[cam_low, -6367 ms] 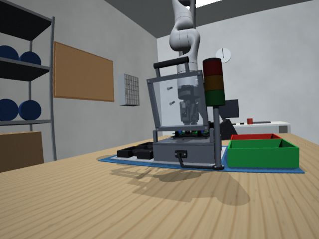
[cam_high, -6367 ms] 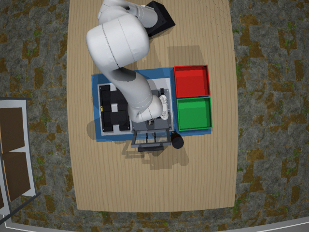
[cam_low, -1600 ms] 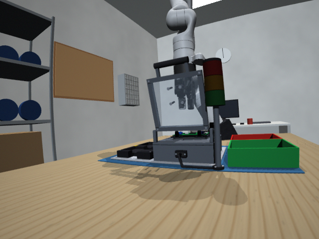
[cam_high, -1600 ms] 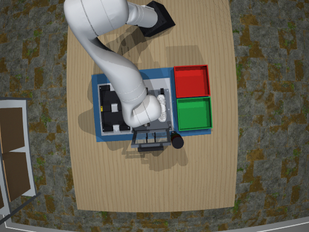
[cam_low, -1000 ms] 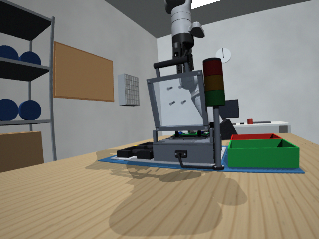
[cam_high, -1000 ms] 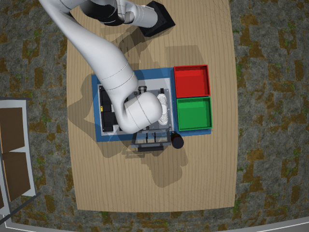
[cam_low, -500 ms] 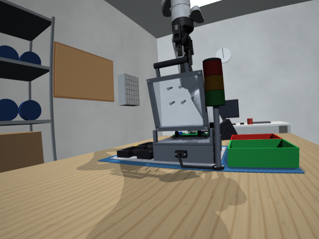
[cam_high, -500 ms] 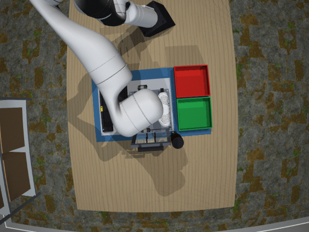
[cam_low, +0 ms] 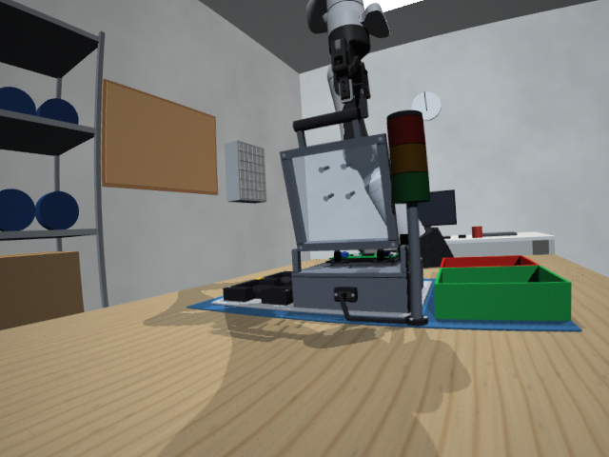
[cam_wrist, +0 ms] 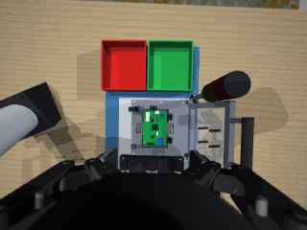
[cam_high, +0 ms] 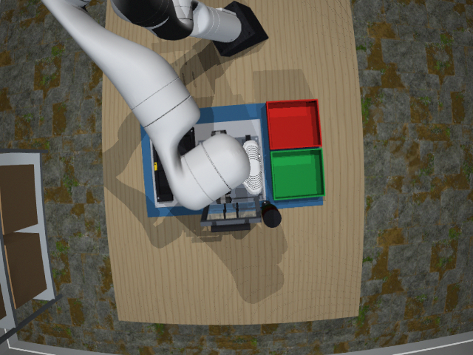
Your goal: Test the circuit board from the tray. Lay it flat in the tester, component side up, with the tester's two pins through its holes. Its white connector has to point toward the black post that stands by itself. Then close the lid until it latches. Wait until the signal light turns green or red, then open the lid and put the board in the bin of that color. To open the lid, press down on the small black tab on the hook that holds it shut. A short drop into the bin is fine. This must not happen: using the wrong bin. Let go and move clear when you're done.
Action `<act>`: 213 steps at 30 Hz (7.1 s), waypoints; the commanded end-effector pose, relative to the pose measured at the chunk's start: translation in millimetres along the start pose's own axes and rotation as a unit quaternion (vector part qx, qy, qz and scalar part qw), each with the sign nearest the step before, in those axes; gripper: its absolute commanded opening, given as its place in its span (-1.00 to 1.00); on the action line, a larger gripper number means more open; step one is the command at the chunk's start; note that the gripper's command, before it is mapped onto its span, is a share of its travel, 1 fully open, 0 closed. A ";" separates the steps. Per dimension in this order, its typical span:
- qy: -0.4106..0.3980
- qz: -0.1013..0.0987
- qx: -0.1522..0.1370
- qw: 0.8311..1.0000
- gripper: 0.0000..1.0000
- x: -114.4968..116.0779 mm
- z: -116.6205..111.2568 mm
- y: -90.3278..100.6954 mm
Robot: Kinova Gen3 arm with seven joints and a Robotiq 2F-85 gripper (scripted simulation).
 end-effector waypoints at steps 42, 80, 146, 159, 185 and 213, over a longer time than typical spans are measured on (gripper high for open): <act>0.000 0.001 0.001 1.000 -0.01 10.5 -0.3 0.5; 0.000 0.001 0.001 1.000 -0.01 146.1 -0.1 0.7; 0.000 0.001 0.001 1.000 -0.01 146.4 -0.2 -40.1; 0.000 0.001 0.001 1.000 -0.01 146.5 -0.3 -60.0; 0.000 0.001 0.001 1.000 -1.00 146.5 -0.3 -60.0; 0.000 0.001 0.001 1.000 -1.00 146.5 -0.3 -60.0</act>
Point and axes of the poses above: the point where the finger pads meet when closed, its own y axis back along the fingers, its own x axis across the jaws, z = x × y, the point moved 9 cm from there along y, back along the fingers
